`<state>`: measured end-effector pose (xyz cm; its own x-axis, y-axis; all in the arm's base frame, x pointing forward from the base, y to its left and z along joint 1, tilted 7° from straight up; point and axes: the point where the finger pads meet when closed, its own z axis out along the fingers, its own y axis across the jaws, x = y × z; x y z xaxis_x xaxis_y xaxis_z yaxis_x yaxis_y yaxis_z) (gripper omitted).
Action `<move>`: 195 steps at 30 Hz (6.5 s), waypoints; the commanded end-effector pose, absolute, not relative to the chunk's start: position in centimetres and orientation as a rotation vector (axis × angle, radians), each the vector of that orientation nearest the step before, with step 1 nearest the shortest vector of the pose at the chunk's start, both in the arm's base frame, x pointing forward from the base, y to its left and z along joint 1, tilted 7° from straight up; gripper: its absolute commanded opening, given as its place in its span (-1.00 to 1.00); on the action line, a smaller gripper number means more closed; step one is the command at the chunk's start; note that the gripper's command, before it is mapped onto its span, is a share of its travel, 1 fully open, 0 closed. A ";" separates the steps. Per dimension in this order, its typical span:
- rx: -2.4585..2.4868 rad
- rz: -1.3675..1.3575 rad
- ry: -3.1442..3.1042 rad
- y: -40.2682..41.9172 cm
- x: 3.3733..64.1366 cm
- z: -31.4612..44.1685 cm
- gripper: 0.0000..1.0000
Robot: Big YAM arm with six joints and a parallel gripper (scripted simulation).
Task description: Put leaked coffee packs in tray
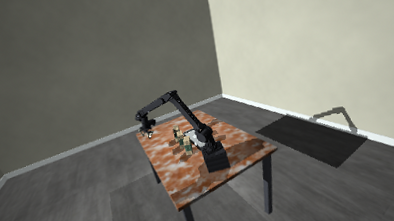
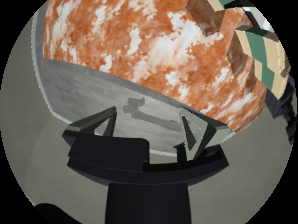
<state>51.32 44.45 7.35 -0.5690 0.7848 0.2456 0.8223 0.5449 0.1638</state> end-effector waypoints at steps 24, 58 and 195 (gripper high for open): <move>-1.341 -0.468 -2.692 42.0 51.7 11.1 1.00; -0.525 -0.204 -3.110 12.2 27.0 9.2 1.00; -0.498 -0.179 -3.097 13.2 26.0 -0.2 0.54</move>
